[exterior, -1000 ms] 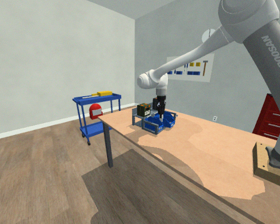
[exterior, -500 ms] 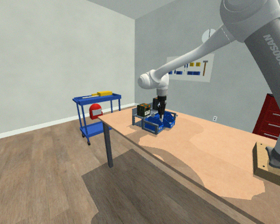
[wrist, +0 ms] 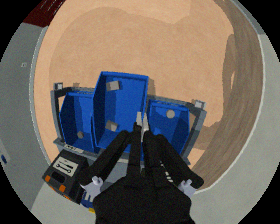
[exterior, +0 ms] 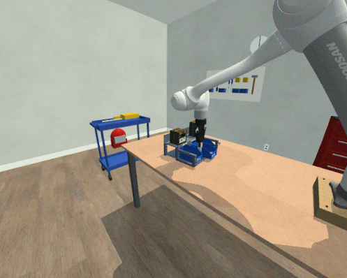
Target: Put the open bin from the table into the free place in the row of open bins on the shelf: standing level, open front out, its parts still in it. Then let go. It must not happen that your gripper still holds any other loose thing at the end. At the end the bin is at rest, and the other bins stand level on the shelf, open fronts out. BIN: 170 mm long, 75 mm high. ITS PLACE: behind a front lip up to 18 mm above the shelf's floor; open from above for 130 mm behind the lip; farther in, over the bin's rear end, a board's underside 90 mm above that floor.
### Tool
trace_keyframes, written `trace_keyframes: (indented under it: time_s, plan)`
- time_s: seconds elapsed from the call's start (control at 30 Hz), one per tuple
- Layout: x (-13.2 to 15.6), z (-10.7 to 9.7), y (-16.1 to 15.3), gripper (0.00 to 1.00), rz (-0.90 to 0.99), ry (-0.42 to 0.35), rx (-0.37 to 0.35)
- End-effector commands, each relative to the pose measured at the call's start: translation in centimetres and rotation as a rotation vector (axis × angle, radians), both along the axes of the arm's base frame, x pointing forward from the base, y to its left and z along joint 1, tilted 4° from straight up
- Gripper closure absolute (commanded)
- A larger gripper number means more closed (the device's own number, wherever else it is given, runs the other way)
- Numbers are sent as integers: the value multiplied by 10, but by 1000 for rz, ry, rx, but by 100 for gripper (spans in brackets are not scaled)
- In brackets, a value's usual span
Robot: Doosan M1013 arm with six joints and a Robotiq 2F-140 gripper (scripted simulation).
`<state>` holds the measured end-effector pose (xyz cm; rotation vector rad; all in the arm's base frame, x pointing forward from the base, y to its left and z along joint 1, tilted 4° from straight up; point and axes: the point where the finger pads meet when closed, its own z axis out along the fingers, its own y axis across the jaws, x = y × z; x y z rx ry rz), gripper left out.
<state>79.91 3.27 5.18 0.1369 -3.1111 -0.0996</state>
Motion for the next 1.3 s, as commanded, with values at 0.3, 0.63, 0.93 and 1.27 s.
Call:
trace_keyframes:
  time_s: [0.3,0.63,0.93,1.27]
  plan:
    - [0,0,0,100,0,0,0]
    - [0,0,0,100,0,0,0]
    - [0,0,0,94,0,0,0]
    - [0,0,0,94,0,0,0]
